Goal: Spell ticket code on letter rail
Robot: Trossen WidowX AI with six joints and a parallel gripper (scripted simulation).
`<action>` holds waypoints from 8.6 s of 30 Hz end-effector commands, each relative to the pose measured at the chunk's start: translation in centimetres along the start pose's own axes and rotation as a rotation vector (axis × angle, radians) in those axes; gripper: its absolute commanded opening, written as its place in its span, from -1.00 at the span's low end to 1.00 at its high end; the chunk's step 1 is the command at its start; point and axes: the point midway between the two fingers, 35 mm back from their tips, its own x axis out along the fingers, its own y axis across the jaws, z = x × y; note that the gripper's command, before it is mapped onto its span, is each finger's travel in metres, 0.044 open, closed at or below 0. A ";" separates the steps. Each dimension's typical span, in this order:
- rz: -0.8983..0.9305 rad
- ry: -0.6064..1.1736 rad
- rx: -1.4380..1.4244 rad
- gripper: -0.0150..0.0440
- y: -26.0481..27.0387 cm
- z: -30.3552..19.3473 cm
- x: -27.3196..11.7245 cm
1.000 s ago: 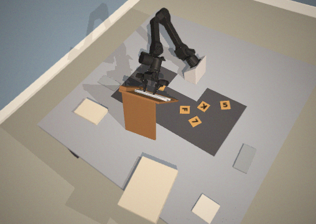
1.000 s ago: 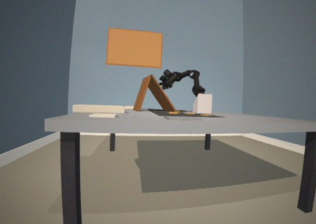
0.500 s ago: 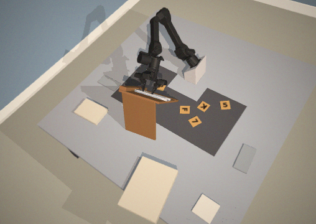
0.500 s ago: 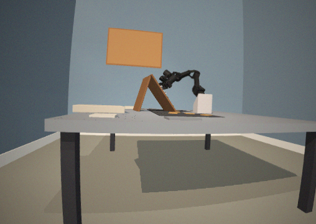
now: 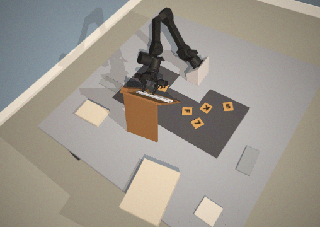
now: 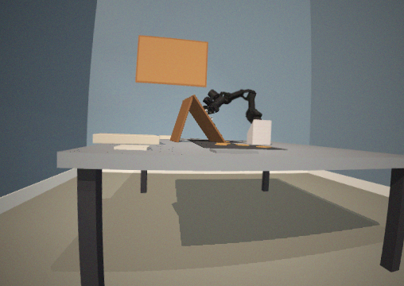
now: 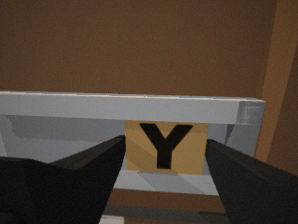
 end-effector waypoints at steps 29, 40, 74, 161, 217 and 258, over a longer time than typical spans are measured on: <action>-0.002 -0.006 0.000 0.51 -0.4 0.0 -1.5; -0.001 -0.006 0.000 0.51 -0.3 0.2 -2.0; 0.000 -0.006 0.000 0.51 0.1 0.3 -3.4; 0.002 0.689 0.005 -0.49 3.4 2.0 -2.4; 0.001 0.688 0.006 -0.49 3.4 2.0 -0.2; 0.000 0.688 0.006 -0.49 2.7 2.1 0.4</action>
